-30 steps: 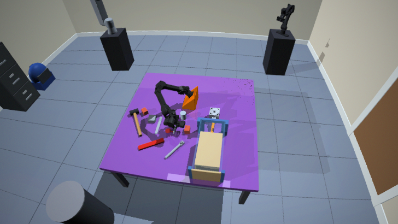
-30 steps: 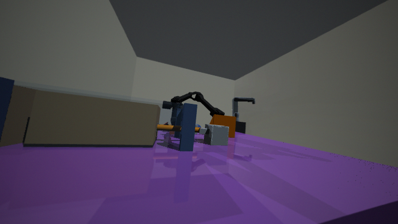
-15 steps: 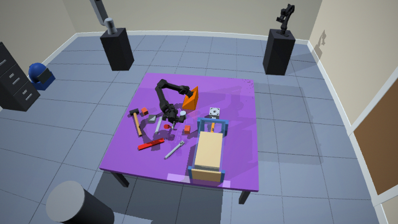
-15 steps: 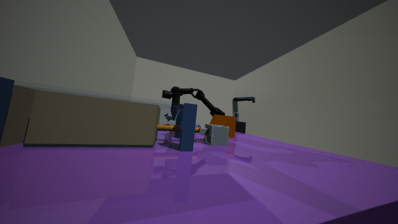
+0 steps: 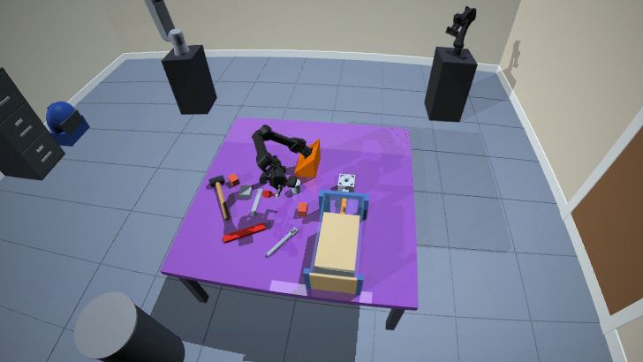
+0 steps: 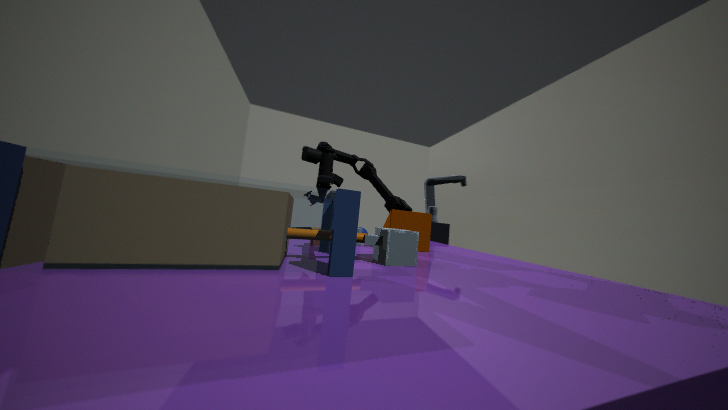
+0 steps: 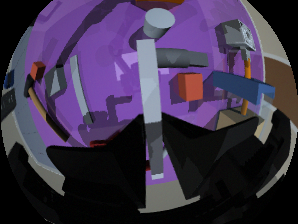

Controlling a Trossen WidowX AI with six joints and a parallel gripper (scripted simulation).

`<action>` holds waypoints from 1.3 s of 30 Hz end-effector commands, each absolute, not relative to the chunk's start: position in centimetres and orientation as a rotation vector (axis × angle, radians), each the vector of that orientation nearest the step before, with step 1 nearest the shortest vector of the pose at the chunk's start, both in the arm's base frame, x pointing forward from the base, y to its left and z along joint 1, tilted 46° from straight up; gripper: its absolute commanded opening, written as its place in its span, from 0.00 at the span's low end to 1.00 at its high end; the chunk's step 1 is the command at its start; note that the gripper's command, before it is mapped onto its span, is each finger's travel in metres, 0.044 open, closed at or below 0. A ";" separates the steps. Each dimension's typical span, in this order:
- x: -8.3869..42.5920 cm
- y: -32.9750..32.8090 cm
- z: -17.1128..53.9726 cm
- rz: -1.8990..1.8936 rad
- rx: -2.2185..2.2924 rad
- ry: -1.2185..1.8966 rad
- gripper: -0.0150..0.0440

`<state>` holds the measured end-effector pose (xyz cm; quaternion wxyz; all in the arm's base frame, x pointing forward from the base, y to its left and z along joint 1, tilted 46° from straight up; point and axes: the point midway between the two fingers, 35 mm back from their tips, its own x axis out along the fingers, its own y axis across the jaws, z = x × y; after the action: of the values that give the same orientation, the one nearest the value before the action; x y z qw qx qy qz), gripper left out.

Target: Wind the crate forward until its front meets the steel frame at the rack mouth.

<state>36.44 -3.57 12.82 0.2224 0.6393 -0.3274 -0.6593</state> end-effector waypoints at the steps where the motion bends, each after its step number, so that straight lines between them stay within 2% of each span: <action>1: 36.4 -3.5 12.8 -1.821 1.769 -0.908 0.25; 39: 34.7 8.9 3.5 -1.517 2.310 -1.996 0.25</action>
<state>35.18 7.69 4.43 -0.0995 0.6774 -0.5611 -0.4652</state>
